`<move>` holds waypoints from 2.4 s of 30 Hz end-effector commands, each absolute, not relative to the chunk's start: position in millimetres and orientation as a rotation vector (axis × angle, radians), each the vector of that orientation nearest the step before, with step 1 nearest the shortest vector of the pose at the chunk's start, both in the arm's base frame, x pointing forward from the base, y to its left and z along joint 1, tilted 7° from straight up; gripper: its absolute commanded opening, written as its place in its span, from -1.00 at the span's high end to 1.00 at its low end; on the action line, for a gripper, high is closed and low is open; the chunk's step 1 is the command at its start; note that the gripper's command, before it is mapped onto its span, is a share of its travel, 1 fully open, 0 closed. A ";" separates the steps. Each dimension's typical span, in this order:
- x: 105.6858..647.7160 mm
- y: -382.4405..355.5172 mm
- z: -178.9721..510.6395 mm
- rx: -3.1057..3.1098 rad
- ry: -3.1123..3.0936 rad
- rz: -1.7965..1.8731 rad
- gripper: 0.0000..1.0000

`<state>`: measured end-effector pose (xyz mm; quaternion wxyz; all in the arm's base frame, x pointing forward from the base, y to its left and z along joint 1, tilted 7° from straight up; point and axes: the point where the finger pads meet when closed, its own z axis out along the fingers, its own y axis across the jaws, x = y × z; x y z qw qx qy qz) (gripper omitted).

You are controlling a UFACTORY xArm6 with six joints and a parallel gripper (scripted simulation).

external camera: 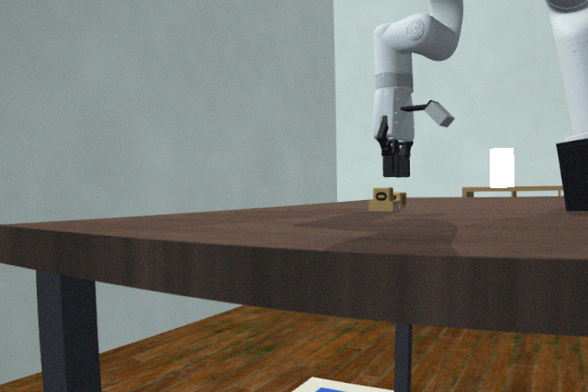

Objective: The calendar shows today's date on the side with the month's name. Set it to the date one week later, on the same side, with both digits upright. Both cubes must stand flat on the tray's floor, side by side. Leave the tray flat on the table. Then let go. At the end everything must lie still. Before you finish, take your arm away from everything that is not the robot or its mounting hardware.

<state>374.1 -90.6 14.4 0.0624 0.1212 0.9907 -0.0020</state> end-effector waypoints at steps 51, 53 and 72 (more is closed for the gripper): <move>377.9 -91.9 -7.8 0.366 2.992 -0.006 0.05; 377.9 -91.9 -7.8 0.366 2.992 -0.006 0.05; 378.6 -92.0 -7.7 0.366 2.992 -0.006 0.05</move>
